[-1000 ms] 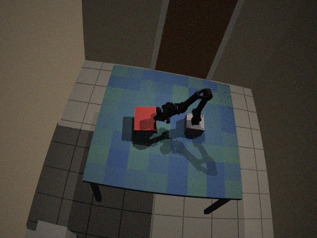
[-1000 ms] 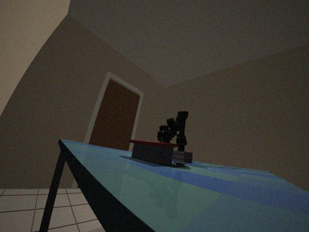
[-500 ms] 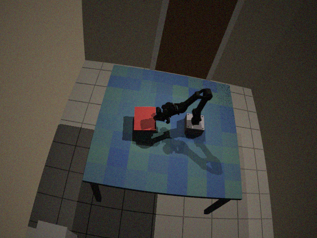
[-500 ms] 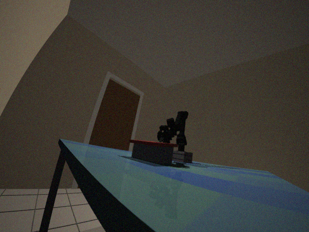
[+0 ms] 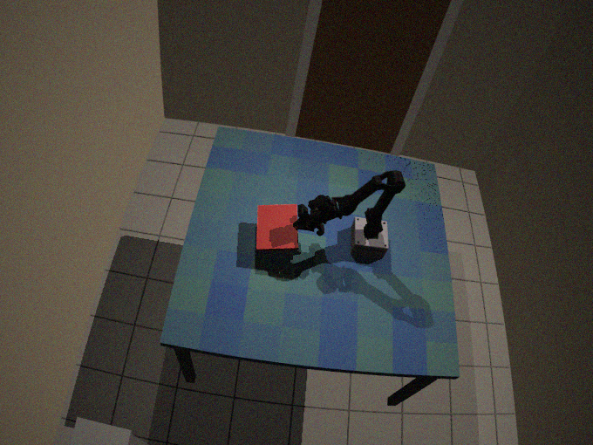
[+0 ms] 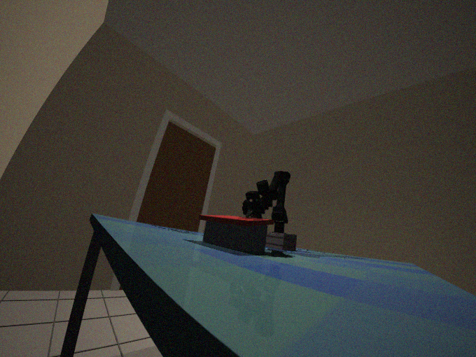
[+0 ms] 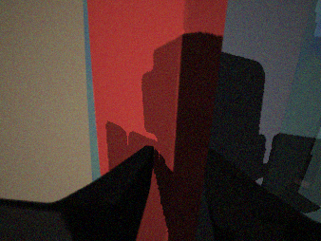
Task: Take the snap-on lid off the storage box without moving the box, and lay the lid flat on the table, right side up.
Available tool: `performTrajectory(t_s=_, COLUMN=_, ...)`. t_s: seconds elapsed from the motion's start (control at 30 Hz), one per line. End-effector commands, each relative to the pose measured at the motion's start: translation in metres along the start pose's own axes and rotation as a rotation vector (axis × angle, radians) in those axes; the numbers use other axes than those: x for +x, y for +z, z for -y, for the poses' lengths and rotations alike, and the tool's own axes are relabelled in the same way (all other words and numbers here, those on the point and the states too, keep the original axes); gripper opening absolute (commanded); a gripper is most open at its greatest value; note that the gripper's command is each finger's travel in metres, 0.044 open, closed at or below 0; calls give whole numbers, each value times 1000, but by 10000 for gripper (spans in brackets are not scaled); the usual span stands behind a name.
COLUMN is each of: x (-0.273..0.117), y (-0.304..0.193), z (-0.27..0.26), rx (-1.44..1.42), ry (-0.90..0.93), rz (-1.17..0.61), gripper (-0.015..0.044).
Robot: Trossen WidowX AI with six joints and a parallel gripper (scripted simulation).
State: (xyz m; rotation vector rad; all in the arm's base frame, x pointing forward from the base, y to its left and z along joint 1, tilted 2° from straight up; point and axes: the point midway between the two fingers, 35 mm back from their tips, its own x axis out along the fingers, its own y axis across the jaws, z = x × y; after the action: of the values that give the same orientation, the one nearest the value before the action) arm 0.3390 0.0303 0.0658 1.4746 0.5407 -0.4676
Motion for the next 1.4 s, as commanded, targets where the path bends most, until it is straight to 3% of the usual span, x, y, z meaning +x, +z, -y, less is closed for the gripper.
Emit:
performTrajectory(t_s=0.0, x=-3, y=0, z=-6, rx=-2, ry=3, rz=-4, gripper=0)
performTrajectory(t_s=1.37, x=-20, y=-1, z=-62, rx=-2, ry=6, rz=-4, gripper=0)
